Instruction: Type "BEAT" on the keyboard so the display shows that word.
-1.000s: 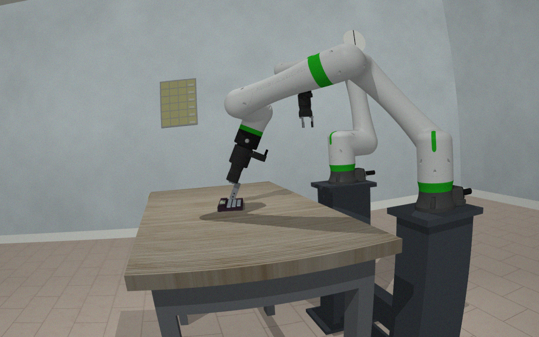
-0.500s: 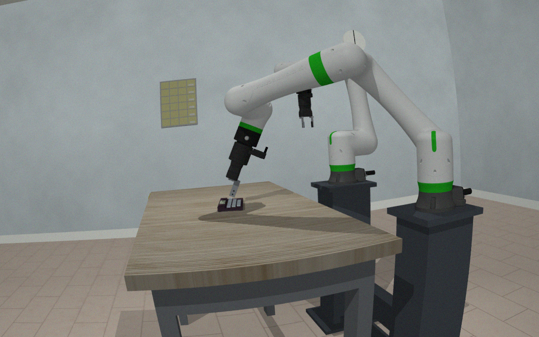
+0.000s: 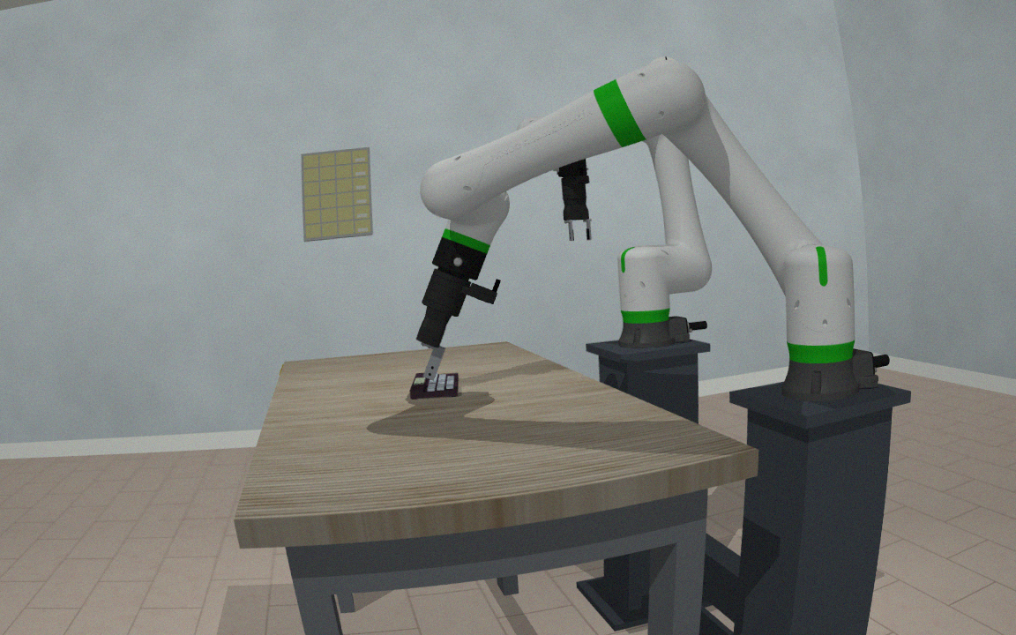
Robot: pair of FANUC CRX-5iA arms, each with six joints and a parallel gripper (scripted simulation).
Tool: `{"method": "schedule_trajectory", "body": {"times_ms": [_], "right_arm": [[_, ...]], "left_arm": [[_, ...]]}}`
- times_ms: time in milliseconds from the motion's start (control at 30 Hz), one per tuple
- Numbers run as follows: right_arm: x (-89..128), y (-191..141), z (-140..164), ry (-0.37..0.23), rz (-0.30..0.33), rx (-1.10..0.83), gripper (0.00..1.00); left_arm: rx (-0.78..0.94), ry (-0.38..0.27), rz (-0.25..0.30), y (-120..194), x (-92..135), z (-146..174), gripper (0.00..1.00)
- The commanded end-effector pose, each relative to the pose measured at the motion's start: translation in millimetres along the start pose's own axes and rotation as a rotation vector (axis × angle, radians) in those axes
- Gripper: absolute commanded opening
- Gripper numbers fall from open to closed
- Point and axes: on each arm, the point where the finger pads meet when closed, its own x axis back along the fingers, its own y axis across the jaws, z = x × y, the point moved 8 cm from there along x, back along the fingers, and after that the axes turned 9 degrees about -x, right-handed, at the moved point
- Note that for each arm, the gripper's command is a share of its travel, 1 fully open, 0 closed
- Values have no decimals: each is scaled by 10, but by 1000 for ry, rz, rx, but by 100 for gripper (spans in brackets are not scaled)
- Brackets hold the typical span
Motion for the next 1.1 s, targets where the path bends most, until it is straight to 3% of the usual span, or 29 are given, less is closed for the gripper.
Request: {"method": "schedule_trajectory", "body": {"times_ms": [0,1067], "right_arm": [[8,-1,-1,-2,0,0,100],[8,-1,-1,-2,0,0,100]], "left_arm": [[-1,-4,8,186,3,-7,0],[-1,-4,8,266,-69,26,0]]}}
